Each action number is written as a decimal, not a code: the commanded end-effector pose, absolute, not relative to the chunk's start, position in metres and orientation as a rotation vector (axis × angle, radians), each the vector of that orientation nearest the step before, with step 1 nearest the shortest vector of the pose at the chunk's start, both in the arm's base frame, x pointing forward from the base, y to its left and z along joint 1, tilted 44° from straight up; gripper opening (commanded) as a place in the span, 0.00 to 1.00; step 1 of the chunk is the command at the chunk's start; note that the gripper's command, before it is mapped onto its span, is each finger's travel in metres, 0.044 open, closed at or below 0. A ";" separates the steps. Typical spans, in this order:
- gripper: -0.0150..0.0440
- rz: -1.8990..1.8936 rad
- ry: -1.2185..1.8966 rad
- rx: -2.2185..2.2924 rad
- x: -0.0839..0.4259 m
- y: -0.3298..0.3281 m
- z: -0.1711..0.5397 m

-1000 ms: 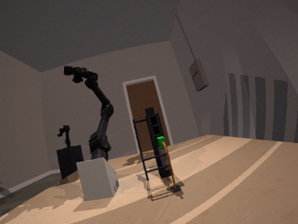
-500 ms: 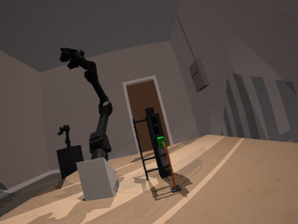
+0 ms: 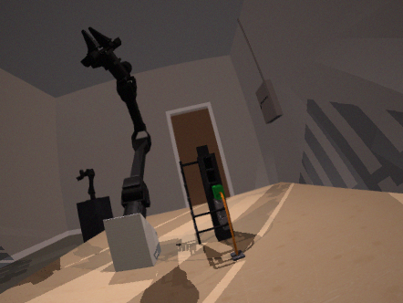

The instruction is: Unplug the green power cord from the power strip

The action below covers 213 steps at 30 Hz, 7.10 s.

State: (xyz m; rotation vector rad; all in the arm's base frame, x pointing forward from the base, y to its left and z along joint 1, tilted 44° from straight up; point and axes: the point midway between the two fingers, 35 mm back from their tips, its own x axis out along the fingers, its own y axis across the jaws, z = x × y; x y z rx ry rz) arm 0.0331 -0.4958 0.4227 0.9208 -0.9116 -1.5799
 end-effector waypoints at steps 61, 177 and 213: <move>0.53 -0.591 1.819 1.561 0.296 -0.075 0.026; 0.53 -0.591 1.819 1.560 0.297 -0.079 0.022; 0.53 -0.590 1.821 1.562 0.290 -0.051 0.032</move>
